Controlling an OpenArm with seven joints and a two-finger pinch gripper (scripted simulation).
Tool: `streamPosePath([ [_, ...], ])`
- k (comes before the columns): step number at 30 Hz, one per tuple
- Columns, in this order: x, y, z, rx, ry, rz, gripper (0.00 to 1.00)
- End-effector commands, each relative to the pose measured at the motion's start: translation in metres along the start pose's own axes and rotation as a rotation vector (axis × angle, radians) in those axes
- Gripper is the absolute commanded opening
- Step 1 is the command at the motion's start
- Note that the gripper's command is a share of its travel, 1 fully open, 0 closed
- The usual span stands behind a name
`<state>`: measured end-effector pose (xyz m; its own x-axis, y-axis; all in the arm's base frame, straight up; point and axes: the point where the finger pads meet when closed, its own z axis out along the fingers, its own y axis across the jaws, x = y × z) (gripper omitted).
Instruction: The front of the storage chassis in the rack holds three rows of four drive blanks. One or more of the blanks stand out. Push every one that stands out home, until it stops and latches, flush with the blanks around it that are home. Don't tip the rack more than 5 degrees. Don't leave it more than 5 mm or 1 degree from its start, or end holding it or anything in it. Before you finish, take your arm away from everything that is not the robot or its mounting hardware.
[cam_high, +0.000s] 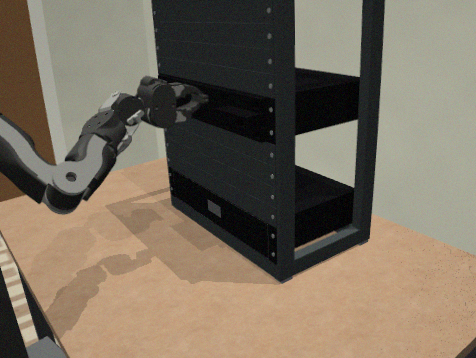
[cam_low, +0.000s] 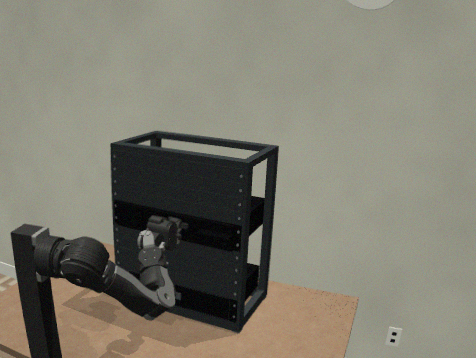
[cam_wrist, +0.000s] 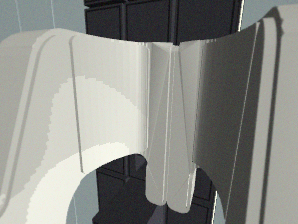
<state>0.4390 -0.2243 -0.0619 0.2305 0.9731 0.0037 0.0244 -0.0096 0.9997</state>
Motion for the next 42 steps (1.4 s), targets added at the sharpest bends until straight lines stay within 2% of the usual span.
streamPosePath([
  [1, 0.001, 0.003, 0.002, -0.011, 0.005, -0.004, 0.00],
  [12, 0.002, 0.005, 0.006, -0.013, 0.006, -0.003, 0.00],
  [21, 0.002, 0.004, 0.015, -0.012, 0.006, -0.003, 0.00],
  [42, 0.002, 0.006, 0.018, -0.014, 0.007, -0.003, 0.00],
])
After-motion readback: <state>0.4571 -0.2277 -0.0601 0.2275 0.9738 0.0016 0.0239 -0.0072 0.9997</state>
